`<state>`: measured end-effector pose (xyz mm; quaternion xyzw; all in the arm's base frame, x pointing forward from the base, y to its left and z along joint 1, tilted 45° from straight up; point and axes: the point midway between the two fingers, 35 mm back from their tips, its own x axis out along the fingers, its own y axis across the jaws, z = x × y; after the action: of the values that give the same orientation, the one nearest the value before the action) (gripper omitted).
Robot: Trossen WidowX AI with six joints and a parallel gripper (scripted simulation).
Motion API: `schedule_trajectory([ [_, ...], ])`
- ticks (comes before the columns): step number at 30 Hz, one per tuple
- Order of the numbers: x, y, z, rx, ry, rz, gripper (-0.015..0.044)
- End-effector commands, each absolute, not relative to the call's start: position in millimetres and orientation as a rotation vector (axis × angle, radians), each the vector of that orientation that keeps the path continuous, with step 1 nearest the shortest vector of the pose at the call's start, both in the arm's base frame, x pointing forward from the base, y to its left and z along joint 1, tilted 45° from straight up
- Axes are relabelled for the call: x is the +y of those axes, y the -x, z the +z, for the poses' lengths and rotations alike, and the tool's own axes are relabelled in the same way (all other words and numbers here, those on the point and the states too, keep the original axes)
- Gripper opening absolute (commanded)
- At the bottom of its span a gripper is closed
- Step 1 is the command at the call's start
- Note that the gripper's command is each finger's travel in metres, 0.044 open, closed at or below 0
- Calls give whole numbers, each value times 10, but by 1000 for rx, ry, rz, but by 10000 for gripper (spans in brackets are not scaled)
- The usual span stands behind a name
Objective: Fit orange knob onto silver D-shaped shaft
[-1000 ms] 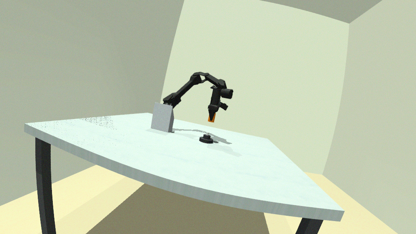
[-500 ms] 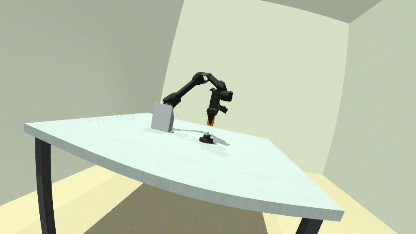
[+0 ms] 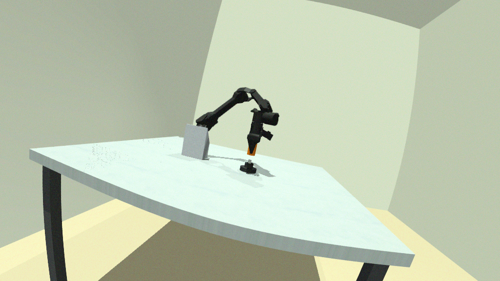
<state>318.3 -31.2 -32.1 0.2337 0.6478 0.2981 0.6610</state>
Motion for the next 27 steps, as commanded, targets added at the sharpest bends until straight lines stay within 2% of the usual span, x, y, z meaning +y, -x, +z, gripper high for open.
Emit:
schedule_trajectory([
  [1, -316, -3189, -340, 1457, -510, 684, 0],
  [27, -152, -3184, -502, 1452, -504, 691, 0],
])
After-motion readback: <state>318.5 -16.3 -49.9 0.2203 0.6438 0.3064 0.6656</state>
